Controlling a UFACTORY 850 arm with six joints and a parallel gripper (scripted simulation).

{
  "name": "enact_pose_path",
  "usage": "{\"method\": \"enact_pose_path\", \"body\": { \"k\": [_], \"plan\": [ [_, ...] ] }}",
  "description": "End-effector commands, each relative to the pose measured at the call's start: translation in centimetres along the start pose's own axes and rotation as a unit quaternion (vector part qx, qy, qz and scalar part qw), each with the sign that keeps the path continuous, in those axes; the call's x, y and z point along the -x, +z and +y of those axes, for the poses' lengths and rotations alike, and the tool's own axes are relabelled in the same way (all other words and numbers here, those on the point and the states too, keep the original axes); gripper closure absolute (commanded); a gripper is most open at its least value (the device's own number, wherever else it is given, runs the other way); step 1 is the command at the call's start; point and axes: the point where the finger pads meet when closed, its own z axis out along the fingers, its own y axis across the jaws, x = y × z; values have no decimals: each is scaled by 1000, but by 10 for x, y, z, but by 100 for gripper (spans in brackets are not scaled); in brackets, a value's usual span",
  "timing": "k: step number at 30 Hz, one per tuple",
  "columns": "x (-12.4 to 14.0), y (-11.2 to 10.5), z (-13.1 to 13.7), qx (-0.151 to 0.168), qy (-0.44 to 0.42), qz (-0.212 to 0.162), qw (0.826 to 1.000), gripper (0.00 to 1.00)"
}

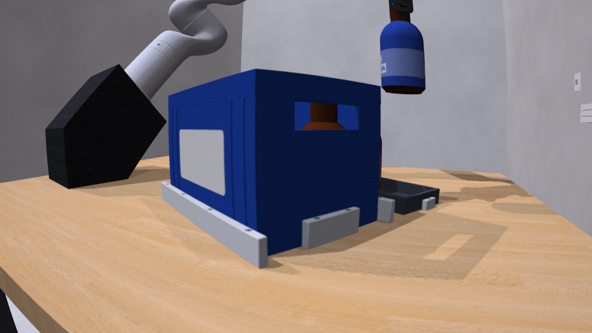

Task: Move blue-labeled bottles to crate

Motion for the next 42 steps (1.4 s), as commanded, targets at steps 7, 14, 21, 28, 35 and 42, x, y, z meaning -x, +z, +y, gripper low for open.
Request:
{"method": "enact_pose_path", "body": {
  "k": [7, 14, 21, 28, 35, 42],
  "plan": [
    [-1, -4, 0, 1, 0, 1, 1000, 100],
    [-1, -6, 0, 1, 0, 1, 1000, 100],
    [-1, -6, 0, 1, 0, 1, 1000, 100],
    [-1, -7, 0, 1, 0, 1, 1000, 100],
    [-1, -7, 0, 1, 0, 1, 1000, 100],
    [-1, -7, 0, 1, 0, 1, 1000, 100]
  ]
}}
